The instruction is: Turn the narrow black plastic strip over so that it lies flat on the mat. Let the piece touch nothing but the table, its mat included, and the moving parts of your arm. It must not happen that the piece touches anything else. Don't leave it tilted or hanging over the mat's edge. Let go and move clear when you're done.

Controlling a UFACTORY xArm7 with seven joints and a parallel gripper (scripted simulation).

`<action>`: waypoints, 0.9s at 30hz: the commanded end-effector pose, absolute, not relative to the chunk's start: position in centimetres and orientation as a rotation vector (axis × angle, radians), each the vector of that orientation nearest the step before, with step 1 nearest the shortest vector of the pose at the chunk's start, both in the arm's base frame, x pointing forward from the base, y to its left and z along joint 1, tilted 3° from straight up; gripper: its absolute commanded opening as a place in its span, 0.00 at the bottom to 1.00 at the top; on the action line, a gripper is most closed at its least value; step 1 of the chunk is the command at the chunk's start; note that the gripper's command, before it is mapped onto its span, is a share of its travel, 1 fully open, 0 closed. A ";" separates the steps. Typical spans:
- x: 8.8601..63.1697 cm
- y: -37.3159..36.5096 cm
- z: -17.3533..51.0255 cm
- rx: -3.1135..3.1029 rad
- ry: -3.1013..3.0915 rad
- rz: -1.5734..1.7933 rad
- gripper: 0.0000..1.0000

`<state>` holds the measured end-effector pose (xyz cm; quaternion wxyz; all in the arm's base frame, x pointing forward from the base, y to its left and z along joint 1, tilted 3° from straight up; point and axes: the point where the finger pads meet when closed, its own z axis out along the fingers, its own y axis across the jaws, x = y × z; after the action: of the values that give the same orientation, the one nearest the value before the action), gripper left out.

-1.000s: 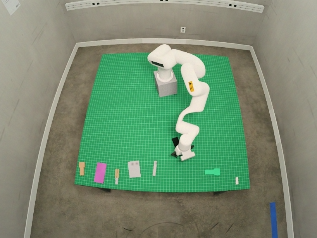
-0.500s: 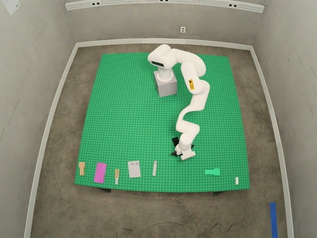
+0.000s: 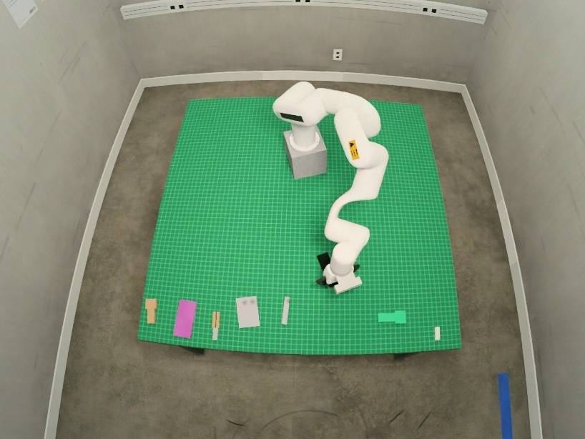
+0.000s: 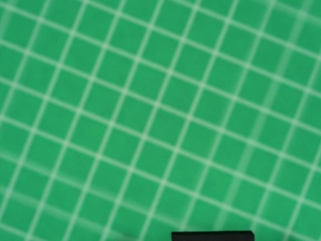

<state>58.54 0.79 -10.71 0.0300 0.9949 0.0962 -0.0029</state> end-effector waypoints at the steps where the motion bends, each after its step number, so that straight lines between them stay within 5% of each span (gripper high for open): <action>1: 58.7 0.8 -9.9 3.067 0.297 -0.002 1.00; 27: 58.7 0.9 -8.8 3.067 0.297 -0.002 1.00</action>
<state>58.50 0.89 -9.04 0.0300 0.9949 0.0963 -0.0032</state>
